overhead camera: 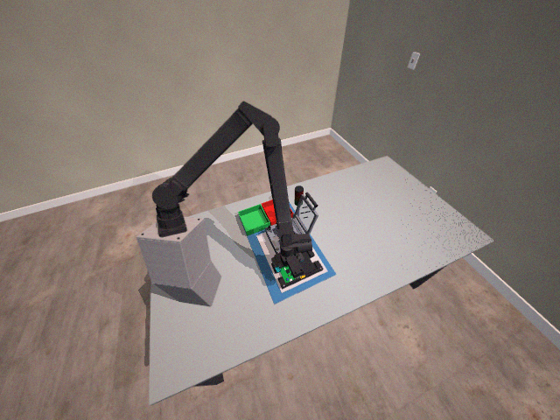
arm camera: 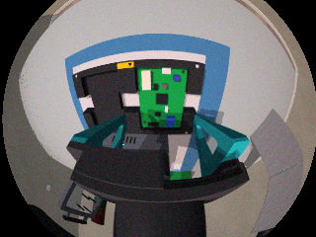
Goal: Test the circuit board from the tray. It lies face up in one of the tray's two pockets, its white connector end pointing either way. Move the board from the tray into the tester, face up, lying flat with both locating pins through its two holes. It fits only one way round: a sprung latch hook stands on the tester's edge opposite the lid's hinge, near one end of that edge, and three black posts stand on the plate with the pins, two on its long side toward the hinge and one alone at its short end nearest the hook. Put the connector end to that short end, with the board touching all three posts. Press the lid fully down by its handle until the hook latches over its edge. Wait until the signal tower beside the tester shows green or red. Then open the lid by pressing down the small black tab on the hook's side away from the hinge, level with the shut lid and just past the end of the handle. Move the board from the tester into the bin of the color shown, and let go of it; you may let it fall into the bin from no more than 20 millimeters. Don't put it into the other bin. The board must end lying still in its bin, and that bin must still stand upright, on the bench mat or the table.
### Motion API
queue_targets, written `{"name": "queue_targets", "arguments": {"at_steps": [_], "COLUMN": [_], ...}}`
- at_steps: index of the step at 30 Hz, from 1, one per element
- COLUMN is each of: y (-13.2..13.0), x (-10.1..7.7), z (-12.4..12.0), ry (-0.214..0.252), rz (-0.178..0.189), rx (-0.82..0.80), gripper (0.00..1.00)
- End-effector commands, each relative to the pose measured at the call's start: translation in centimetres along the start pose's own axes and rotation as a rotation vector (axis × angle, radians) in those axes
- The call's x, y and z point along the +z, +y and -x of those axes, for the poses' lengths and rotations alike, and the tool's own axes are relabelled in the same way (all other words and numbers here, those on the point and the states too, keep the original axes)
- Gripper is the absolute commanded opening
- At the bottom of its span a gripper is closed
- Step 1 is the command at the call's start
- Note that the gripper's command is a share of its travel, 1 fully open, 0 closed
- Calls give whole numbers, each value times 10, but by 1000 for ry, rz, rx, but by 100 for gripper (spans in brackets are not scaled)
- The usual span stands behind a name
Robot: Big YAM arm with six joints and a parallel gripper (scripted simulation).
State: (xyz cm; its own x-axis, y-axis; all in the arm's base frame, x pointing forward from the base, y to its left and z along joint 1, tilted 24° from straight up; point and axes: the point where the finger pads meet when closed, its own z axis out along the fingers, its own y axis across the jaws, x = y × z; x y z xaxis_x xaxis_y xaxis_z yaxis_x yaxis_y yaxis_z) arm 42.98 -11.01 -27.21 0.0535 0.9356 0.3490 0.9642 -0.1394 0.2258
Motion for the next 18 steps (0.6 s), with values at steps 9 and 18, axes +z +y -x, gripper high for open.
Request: {"name": "queue_targets", "arguments": {"at_steps": [9, 18], "y": [-2, -1], "x": [7, 25], "z": [2, 0], "ry": [-6, -5], "rz": [1, 1], "rx": [5, 0], "gripper": [92, 92]}}
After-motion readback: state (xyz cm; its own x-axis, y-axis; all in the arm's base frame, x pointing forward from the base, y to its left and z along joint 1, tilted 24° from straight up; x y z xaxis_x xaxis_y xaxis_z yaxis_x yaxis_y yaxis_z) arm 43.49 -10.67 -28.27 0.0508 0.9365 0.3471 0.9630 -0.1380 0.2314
